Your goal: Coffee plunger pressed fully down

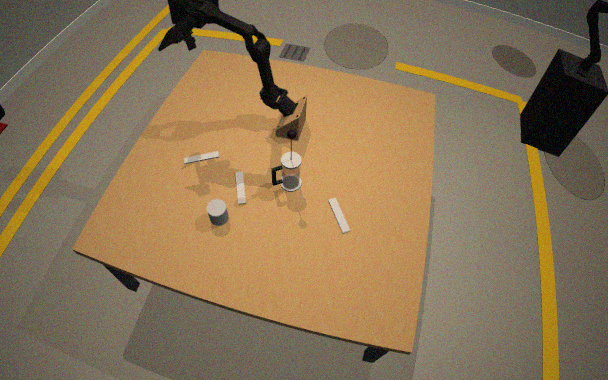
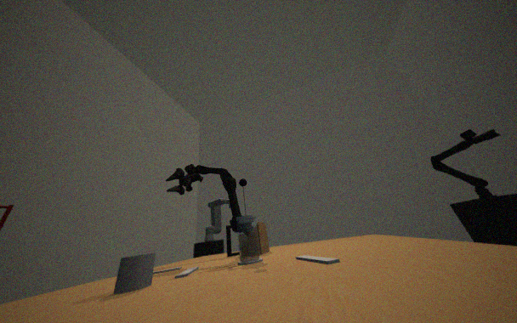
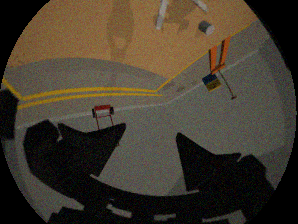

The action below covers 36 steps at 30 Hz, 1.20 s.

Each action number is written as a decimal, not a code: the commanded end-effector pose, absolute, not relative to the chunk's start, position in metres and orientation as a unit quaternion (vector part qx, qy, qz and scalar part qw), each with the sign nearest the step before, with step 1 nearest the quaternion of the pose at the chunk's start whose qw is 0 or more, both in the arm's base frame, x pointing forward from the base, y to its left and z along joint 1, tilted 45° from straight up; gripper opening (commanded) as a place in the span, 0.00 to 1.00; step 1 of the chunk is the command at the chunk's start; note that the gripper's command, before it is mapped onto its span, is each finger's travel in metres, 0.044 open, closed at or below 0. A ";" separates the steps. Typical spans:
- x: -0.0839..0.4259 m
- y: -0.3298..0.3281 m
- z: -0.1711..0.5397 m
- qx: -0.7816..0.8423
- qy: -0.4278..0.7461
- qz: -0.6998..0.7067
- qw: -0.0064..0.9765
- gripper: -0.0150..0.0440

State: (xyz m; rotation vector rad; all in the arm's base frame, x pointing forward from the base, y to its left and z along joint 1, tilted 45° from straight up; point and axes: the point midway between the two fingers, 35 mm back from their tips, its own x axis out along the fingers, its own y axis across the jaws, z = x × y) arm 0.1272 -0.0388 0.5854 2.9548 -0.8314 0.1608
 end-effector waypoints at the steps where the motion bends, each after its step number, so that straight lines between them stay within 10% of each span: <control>1: 0.127 -0.040 0.585 0.961 -0.269 0.054 0.027 0.98; 22: 0.253 -0.106 0.491 0.795 -0.137 -0.013 -0.590 1.00; 36: 0.354 -0.001 0.379 0.596 -0.197 -0.140 -0.766 1.00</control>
